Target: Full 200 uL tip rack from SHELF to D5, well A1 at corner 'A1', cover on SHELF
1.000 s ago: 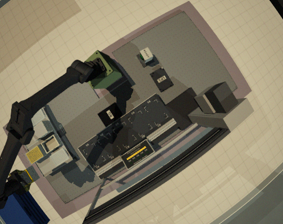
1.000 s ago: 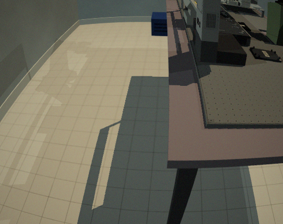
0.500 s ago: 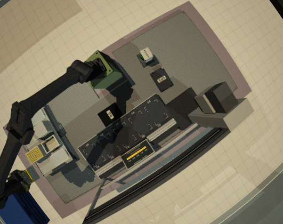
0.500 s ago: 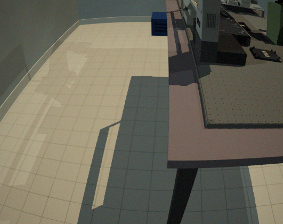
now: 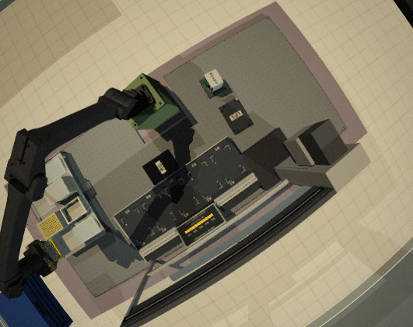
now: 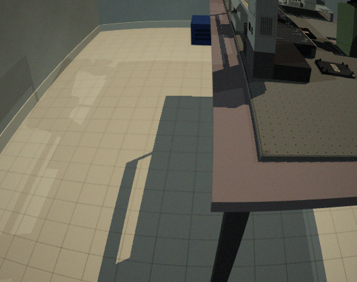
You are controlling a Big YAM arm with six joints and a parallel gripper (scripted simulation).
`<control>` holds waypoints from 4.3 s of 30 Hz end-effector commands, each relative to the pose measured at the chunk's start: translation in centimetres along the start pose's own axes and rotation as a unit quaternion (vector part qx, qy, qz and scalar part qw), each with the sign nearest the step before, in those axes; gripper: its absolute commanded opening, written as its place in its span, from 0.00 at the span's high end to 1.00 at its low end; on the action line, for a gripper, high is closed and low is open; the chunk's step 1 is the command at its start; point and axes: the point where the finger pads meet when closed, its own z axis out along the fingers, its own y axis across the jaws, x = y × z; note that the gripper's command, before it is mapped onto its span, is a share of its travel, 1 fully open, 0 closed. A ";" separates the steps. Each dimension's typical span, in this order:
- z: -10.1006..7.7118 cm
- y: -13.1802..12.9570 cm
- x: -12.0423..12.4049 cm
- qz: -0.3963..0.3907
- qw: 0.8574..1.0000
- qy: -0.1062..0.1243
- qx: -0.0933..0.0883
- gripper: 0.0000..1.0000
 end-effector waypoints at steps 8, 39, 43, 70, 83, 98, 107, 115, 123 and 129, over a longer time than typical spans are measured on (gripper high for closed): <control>-4.4 0.5 4.2 0.007 0.999 -0.041 -0.022 1.00; -3.1 0.2 17.7 0.007 0.999 -0.035 -0.023 1.00; -3.0 0.1 19.7 0.007 0.999 -0.035 -0.023 1.00; -2.4 -5.6 21.7 0.007 0.999 -0.028 -0.017 1.00; -2.8 -4.6 21.1 0.000 0.999 -0.033 -0.020 1.00; -2.2 -4.7 26.5 -0.001 0.999 -0.033 -0.022 1.00; -1.9 -5.0 31.2 -0.001 0.999 -0.027 -0.018 1.00; -1.7 -5.2 34.4 -0.002 1.000 -0.023 -0.015 1.00; -1.5 -5.4 38.4 -0.002 1.000 -0.020 -0.013 1.00; -1.3 -5.5 41.4 -0.002 1.000 -0.019 -0.013 1.00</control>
